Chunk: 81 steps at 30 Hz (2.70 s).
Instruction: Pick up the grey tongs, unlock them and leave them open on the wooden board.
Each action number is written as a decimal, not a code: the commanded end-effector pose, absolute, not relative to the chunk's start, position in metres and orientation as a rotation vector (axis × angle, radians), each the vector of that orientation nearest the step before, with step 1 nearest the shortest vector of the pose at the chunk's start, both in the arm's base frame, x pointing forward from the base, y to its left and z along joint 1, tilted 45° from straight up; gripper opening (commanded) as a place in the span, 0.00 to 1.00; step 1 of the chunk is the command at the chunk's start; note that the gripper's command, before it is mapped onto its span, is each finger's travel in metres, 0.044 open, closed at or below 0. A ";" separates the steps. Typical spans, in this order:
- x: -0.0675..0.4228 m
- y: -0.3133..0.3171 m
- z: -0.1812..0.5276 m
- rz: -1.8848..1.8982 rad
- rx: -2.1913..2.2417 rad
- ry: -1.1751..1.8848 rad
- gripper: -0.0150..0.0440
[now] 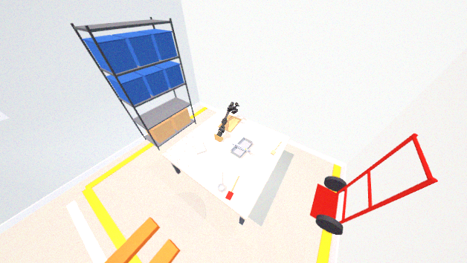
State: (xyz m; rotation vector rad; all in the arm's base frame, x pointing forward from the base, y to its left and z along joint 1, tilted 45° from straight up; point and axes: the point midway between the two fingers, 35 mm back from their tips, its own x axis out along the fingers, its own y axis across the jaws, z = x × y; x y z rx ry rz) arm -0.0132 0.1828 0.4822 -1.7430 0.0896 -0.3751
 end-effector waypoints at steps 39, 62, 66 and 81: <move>0.216 -0.051 0.447 0.152 -0.799 0.473 0.69; 0.407 0.005 0.140 0.310 0.061 1.364 0.69; 0.407 0.019 0.099 0.268 0.127 1.486 0.69; 0.401 0.013 0.093 0.267 0.127 1.486 0.69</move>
